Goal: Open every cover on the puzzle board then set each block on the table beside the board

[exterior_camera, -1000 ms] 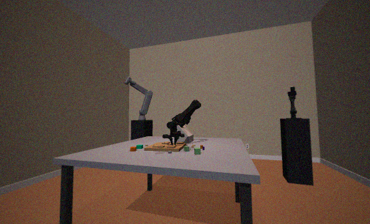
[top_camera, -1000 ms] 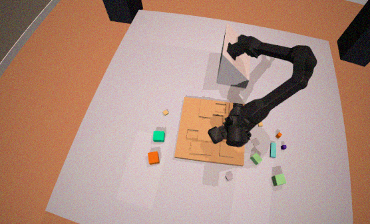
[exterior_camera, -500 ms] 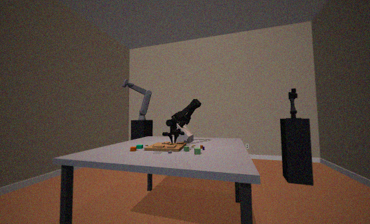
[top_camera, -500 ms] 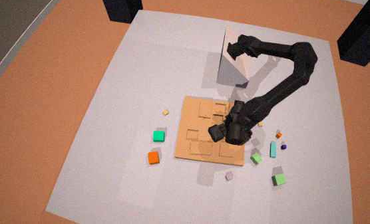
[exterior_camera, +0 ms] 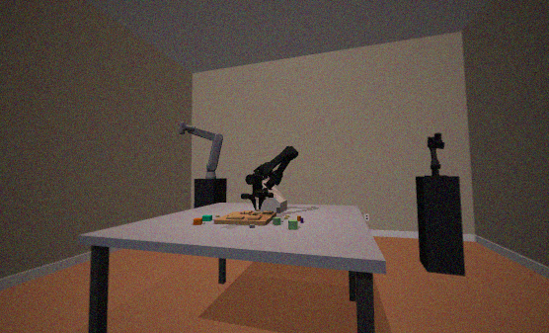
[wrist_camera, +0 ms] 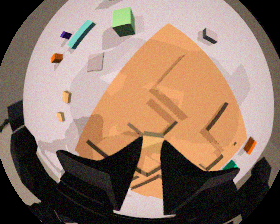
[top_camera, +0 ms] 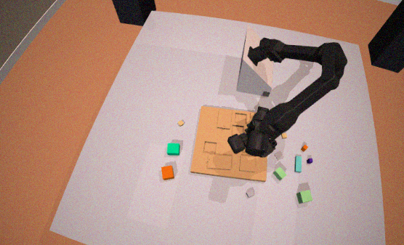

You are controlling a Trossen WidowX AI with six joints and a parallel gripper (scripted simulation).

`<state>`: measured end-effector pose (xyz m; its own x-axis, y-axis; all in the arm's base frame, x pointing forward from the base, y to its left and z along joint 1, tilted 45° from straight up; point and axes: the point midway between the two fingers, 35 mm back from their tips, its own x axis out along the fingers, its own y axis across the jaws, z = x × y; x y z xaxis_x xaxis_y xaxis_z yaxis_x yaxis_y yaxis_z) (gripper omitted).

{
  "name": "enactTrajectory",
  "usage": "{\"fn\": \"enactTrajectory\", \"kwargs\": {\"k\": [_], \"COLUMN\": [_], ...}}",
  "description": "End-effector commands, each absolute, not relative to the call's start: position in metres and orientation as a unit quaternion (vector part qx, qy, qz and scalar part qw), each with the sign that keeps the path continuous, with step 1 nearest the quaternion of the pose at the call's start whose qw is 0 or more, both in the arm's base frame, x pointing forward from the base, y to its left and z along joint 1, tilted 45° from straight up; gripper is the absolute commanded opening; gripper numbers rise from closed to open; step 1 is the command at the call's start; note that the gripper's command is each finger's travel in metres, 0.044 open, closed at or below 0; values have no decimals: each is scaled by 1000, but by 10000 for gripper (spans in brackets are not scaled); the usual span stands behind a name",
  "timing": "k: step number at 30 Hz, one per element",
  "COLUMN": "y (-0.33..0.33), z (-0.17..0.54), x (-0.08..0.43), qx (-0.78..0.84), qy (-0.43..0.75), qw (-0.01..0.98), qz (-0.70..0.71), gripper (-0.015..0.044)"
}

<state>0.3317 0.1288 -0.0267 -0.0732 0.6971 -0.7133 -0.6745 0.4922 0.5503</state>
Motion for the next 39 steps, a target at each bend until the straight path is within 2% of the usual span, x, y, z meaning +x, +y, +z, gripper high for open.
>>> {"fn": "enactTrajectory", "kwargs": {"k": [1,19,39], "y": [124,94,34], "z": [-20,10,-36], "x": [336,339,347], "qx": [9,8,-4], "qy": [526,526,534], "qw": [684,685,691], "qz": [505,504,488], "gripper": [80,80,80]}}
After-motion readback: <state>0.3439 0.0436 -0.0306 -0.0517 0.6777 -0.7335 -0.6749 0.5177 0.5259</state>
